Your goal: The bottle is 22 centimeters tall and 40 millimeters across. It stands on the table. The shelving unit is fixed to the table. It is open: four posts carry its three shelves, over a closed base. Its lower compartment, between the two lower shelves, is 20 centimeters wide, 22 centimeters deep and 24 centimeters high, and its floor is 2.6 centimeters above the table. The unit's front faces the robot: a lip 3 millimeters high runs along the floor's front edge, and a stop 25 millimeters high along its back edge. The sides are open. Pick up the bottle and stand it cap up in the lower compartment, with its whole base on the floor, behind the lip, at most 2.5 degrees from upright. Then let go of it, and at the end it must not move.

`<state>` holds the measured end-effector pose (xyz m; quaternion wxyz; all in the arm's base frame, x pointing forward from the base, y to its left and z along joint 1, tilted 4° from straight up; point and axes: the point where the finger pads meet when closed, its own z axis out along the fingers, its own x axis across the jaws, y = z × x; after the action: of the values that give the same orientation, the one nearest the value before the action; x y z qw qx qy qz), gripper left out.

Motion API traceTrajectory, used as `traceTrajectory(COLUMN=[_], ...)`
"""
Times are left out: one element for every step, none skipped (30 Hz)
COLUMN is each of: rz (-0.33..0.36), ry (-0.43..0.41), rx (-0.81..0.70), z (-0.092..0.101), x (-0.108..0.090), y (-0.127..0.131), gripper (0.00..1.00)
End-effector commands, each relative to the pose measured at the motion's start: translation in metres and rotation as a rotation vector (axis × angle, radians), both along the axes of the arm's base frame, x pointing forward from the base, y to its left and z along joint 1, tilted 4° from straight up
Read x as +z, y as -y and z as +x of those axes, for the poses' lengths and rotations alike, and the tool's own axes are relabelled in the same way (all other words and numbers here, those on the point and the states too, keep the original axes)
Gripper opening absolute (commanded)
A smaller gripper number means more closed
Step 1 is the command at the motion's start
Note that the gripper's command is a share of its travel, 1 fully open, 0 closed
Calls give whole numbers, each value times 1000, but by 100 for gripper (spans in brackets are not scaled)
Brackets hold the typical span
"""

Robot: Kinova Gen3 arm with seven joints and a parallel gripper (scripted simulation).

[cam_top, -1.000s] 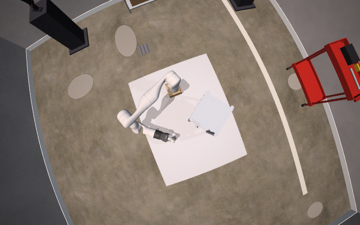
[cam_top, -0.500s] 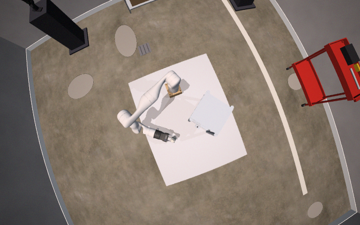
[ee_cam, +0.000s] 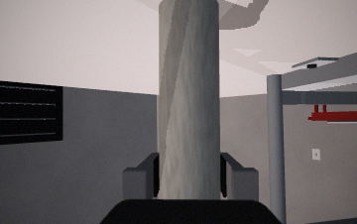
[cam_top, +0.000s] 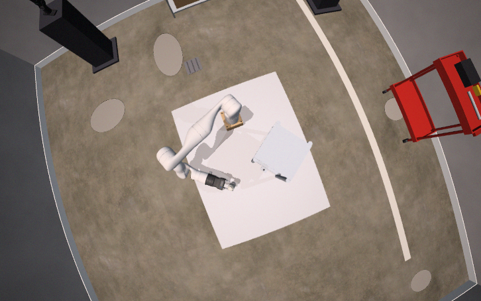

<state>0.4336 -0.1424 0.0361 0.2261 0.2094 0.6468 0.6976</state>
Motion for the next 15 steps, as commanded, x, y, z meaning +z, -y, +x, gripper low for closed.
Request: traceTrajectory(rz=[-13,-13,-13,-13,-13,-11,-8,-7,-7,-7,-7,-7,-7,-7,-7], ry=[1,1,1,1,1,0,-1,-1,-1,-1,-1,-1,-1,-1,-1], rx=[3,3,3,3,3,4,6,6,6,6,6,6,6,6,6], z=[-1,-1,-1,-1,-1,-1,-2,-2,-2,-3,-3,-3,-3,-3,-3], x=[-4,-4,-4,-3,-2,0,2,4,6,9,12,15,18,18,18], y=[0,0,0,0,0,-1,-2,-3,-2,-2,-2,-2,-2,-2,-2], gripper=[0,0,0,0,0,0,0,0,0,0,0,0,0,0,0])
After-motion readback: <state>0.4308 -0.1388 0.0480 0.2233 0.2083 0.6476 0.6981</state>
